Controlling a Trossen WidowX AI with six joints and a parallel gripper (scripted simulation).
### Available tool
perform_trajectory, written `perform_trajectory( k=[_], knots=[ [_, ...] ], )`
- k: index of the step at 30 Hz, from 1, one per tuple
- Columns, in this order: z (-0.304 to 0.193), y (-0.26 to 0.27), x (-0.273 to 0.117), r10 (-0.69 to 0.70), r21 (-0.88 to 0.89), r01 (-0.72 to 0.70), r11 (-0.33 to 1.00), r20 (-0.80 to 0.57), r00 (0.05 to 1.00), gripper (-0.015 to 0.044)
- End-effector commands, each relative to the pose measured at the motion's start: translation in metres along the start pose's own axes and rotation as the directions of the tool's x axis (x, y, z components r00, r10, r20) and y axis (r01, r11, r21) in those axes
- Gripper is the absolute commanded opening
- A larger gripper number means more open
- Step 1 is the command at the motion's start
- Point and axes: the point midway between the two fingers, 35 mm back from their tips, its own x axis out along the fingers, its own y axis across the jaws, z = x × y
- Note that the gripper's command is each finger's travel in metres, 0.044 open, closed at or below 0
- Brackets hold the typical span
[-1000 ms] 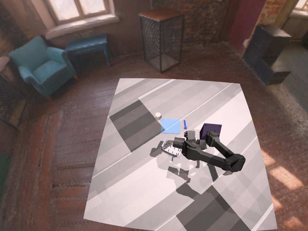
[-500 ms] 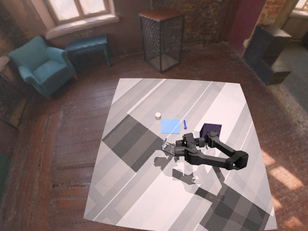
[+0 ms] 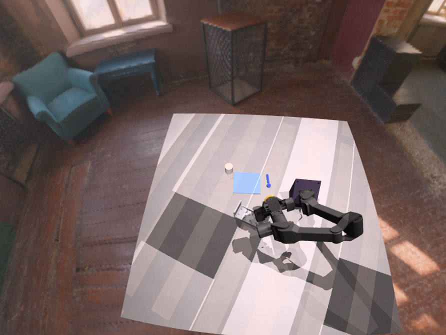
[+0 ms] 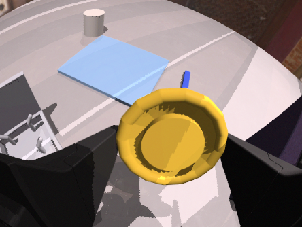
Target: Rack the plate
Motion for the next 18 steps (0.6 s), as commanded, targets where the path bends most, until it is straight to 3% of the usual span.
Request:
perform_trajectory(
  k=[1,18],
  knots=[
    [0.0,0.005,0.0,0.063,-0.031,-0.061,0.998,0.075,0.995,0.0],
    [-0.008,0.024,-0.008,0.321,-0.166,-0.284,0.944,0.271,0.908,0.0]
  ],
)
